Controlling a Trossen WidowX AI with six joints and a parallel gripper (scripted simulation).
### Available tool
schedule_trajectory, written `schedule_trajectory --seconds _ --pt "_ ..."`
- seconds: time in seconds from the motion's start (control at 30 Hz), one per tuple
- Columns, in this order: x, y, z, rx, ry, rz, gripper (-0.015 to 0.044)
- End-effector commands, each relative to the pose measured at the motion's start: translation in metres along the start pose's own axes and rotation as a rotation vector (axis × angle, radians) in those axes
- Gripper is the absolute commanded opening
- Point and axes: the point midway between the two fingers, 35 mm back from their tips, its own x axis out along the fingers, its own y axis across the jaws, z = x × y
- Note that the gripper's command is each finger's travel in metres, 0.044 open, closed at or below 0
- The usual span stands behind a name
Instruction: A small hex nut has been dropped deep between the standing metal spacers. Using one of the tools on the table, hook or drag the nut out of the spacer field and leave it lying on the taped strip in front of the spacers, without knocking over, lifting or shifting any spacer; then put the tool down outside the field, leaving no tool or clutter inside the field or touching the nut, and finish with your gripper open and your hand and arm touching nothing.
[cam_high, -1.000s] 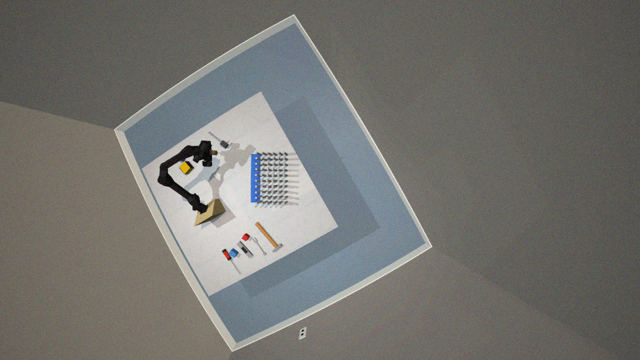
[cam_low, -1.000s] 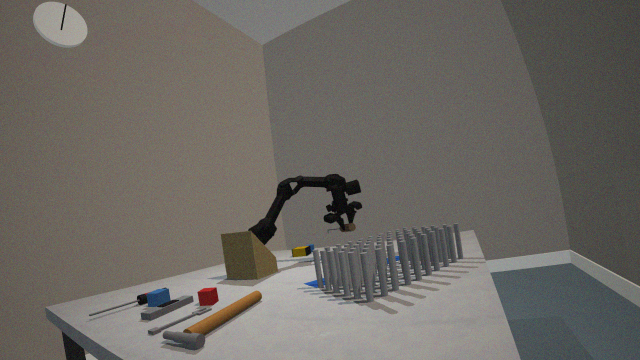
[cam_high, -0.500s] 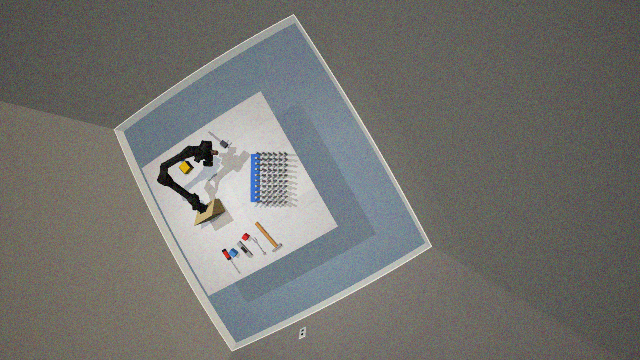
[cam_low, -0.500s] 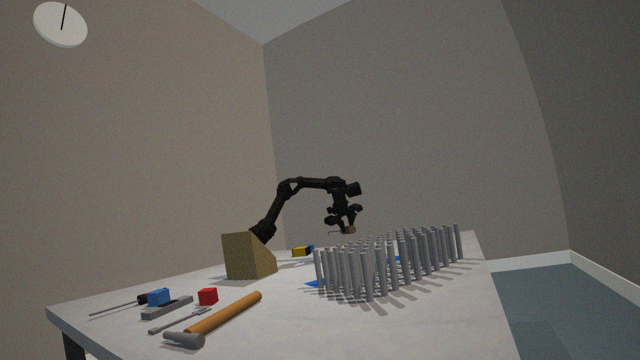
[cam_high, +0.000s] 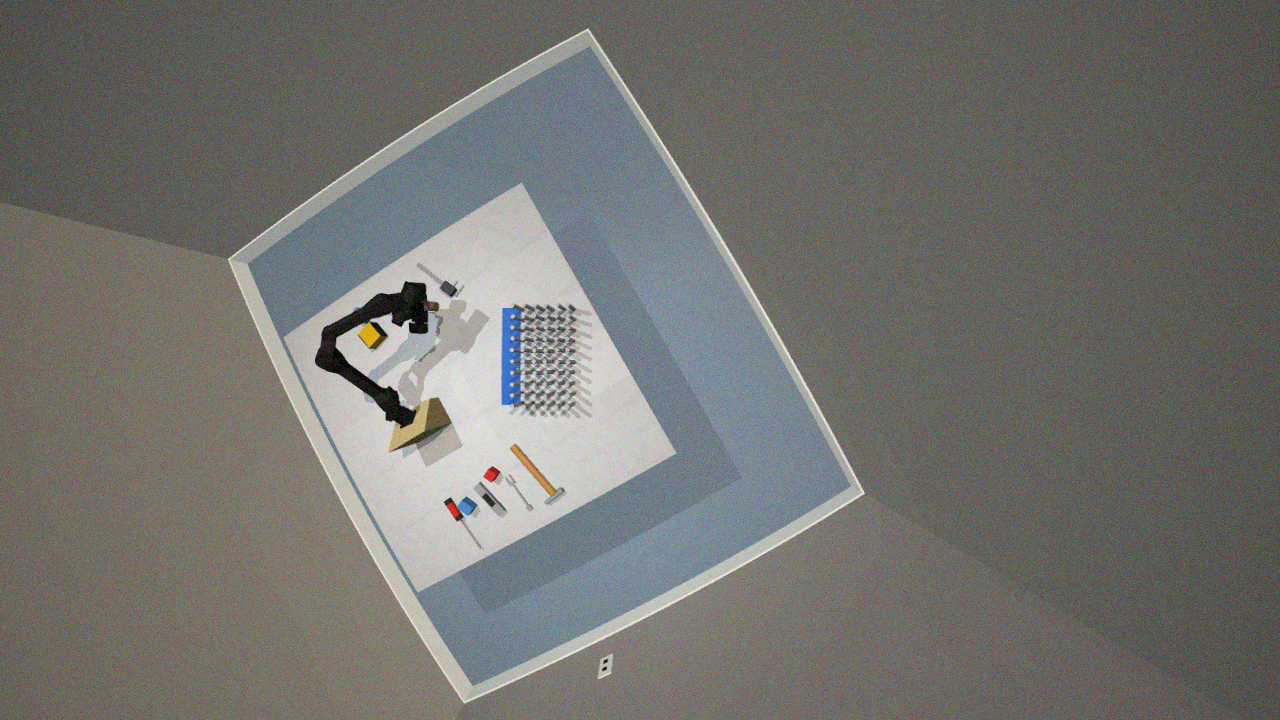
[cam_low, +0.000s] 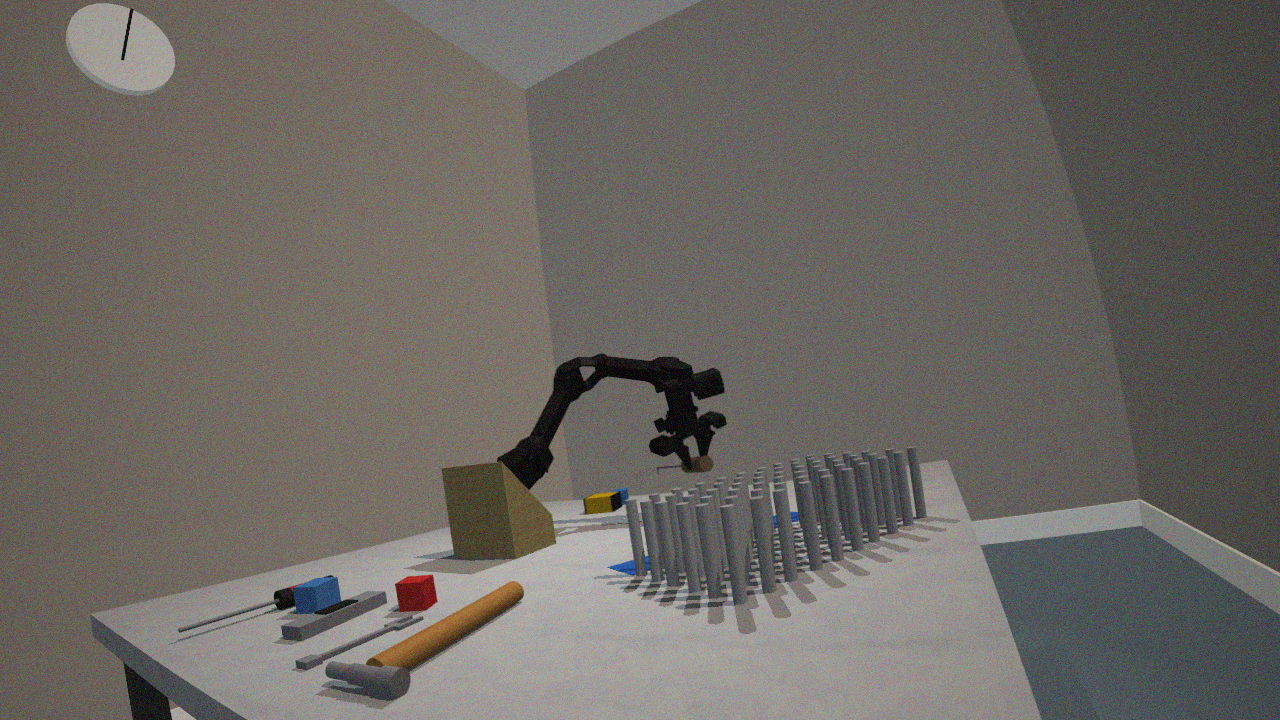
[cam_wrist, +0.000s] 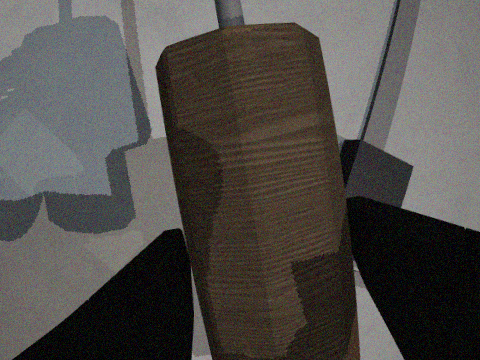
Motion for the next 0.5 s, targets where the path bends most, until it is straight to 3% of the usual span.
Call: schedule_trajectory --seconds 0.0,0.47 --pt "0.0022 0.001 -0.0005 0.007 0.0 0.0 0.0" --pt "0.0115 0.0033 -0.0027 0.009 -0.001 0.0 0.0"
